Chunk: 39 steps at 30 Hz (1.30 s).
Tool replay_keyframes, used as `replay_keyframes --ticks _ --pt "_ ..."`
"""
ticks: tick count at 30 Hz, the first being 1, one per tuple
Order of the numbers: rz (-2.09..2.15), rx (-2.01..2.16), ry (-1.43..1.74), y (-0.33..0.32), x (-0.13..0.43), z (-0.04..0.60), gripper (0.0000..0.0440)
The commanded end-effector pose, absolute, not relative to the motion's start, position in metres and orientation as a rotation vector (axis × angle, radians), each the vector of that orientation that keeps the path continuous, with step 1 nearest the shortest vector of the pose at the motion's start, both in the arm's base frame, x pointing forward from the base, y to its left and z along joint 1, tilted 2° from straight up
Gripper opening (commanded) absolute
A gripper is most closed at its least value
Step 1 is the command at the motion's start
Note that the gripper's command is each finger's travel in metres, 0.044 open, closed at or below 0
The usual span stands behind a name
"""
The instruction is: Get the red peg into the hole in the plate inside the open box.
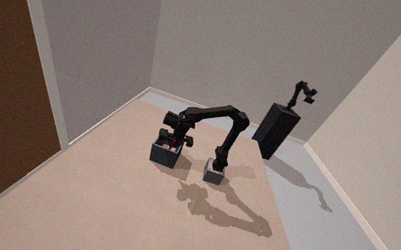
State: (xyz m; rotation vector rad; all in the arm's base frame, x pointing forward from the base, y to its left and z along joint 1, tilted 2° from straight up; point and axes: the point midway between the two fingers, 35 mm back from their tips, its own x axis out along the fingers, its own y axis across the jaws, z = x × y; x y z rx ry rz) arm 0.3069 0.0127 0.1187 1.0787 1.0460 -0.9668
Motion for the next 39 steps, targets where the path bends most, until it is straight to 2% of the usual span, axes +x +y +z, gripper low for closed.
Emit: replay_keyframes --ticks 1,39 --pt "-0.977 1.069 1.049 0.004 0.310 0.119 0.0000" --pt "-1.028 1.047 1.167 -0.069 0.325 0.051 0.0000"
